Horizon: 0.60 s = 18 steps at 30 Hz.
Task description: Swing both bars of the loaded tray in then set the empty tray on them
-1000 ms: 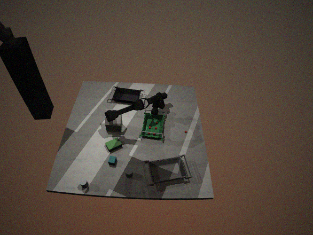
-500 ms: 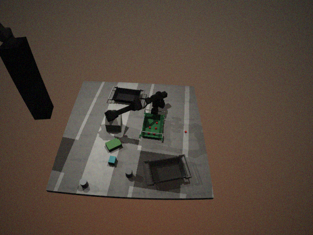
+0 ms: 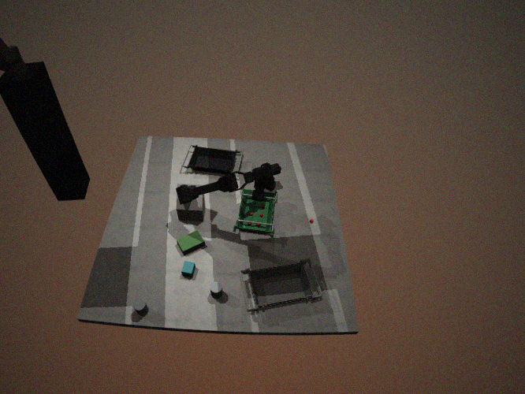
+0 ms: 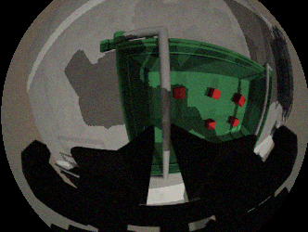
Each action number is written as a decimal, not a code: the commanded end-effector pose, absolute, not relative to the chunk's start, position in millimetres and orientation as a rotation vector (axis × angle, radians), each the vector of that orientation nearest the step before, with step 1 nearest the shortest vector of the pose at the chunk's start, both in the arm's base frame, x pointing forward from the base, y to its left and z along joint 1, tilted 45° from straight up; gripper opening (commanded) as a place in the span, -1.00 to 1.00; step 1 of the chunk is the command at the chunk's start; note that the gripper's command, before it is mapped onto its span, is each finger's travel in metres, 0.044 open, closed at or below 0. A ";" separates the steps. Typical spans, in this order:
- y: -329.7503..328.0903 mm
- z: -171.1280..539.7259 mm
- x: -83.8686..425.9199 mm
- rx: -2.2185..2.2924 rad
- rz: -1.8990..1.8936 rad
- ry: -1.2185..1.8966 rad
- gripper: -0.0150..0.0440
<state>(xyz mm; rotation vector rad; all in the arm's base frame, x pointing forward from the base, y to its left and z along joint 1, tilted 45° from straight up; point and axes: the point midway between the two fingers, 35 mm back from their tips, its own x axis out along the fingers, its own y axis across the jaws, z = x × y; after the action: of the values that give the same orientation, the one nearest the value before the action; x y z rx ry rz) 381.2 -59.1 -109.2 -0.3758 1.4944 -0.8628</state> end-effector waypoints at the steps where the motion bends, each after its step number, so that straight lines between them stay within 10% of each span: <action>1: -42.4 -97.3 386.7 -0.372 -0.851 1.483 -0.20; 18: -31.8 -90.6 388.2 -0.381 -0.847 1.484 -0.20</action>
<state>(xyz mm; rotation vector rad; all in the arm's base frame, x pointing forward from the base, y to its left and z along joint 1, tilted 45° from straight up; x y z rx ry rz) 388.4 -31.4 -89.8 -0.3786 1.4823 -0.8485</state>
